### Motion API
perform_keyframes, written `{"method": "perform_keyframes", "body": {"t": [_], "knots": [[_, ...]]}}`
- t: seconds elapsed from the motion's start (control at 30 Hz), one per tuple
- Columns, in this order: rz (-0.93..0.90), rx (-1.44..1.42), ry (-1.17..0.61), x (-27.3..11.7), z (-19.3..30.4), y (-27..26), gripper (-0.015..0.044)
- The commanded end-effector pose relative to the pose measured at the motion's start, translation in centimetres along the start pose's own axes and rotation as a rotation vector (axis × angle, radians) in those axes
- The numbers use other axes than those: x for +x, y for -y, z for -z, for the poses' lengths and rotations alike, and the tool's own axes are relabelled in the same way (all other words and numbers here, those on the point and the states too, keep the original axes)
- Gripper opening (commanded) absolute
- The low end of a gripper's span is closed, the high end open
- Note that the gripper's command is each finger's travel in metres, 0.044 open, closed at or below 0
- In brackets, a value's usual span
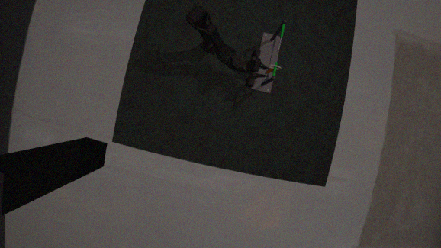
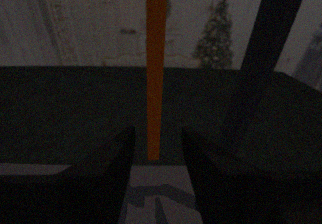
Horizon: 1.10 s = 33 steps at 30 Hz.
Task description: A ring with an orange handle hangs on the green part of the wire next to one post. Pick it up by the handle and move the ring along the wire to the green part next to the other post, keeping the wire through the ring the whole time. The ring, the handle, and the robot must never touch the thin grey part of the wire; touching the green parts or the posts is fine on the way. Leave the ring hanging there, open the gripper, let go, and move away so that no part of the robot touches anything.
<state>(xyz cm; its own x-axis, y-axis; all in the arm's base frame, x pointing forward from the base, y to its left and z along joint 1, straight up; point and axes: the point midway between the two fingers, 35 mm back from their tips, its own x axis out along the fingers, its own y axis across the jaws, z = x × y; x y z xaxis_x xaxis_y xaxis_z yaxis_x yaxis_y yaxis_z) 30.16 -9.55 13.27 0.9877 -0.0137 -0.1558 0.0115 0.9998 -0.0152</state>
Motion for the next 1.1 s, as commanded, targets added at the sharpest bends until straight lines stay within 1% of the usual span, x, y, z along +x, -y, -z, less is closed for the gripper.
{"method": "perform_keyframes", "body": {"t": [0.0, 0.43, 1.07], "knots": [[0.003, 0.004, -0.001, 0.8, 0.1, 0.0, 0.016], [0.003, 0.006, 0.003, 2.7, 0.4, -0.5, 0.016], [0.003, 0.006, 0.003, 2.7, 0.4, -0.5, 0.016]]}}
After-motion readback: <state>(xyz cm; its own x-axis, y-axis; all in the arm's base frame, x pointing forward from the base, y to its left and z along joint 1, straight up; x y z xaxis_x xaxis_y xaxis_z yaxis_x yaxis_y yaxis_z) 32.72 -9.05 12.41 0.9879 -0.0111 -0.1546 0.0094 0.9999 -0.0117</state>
